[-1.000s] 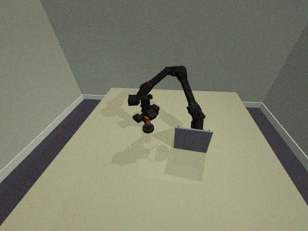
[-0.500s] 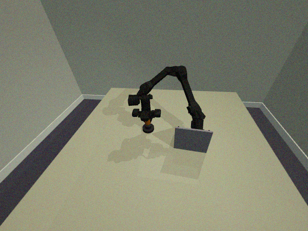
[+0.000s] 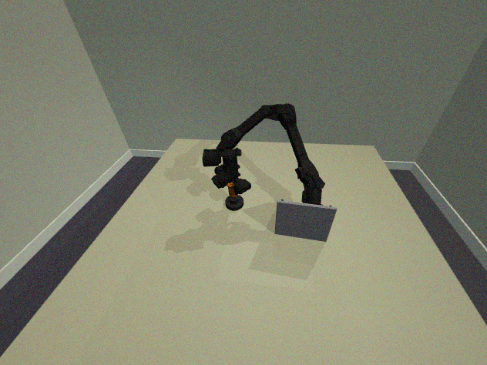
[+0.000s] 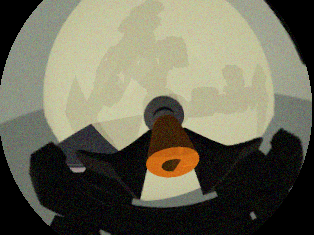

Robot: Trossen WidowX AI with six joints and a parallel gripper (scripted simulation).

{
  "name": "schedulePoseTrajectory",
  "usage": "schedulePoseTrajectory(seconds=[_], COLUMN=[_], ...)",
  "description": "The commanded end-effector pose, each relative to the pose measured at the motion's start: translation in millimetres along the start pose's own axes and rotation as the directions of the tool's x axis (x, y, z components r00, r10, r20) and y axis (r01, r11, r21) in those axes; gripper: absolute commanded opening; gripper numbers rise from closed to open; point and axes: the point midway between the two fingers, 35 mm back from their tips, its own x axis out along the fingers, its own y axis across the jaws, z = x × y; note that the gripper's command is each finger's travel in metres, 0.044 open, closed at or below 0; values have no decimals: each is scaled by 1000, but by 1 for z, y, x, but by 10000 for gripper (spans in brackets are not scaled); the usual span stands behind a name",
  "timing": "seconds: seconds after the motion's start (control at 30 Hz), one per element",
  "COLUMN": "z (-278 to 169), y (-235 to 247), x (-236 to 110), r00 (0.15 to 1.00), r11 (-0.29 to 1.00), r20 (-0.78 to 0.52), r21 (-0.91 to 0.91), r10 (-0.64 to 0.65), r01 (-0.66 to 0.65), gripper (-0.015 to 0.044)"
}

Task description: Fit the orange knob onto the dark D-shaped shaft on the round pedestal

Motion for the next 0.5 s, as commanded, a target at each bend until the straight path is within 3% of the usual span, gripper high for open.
schedulePoseTrajectory(seconds=[0.0,0.13,0.47], z=[-1,-1,1], y=[2,5,6], x=[-3,-1,1], r00=[1000,1000,1000], r11=[740,583,574], r20=[0,0,0], r21=[672,813,819], r10=[-2,-1,-1], r01=[1,1,1], gripper=[0,0,0])
